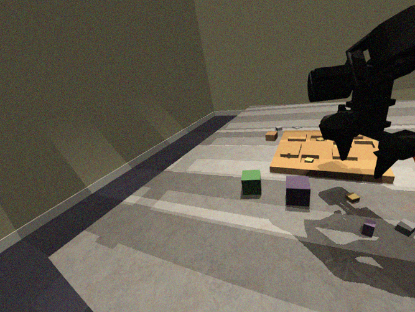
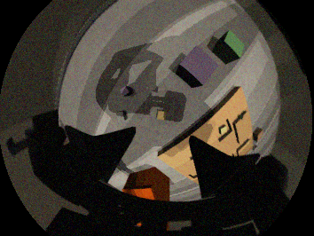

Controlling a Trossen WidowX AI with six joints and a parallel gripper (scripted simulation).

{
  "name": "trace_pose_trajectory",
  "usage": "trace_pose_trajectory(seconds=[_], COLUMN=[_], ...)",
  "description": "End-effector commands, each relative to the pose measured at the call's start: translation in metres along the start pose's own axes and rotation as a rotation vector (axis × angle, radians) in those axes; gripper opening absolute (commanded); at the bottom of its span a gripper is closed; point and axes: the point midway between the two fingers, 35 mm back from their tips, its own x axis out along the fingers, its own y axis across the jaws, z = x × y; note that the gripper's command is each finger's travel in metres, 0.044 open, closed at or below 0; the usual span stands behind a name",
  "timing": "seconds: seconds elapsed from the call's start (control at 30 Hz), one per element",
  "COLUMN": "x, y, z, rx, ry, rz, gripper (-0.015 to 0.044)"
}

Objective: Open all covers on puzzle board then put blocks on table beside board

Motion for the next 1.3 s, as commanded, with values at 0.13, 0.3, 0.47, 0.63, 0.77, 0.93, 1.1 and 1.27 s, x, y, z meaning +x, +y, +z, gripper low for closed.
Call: trace_pose_trajectory(seconds=[0.13, 0.3, 0.47, 0.63, 0.77, 0.93, 1.1, 1.27], x=[-0.002, -0.001, -0.002, -0.002, -0.003, -0.003, -0.003, -0.003], y=[-0.039, -0.064, -0.09, -0.115, -0.134, -0.156, -0.176, -0.194], z=[-0.008, -0.017, -0.029, -0.044, -0.058, -0.077, -0.098, -0.12], rx=[-0.154, -0.09, 0.032, 0.155, 0.253, 0.376, 0.498, 0.62], ry=[0.009, 0.016, 0.02, 0.021, 0.02, 0.016, 0.009, 0.0], rz=[-0.017, -0.024, -0.029, -0.032, -0.031, -0.027, -0.02, -0.009], gripper=[0.0204, 0.0073, 0.0, 0.0, 0.0, 0.0, 0.0, 0.0])
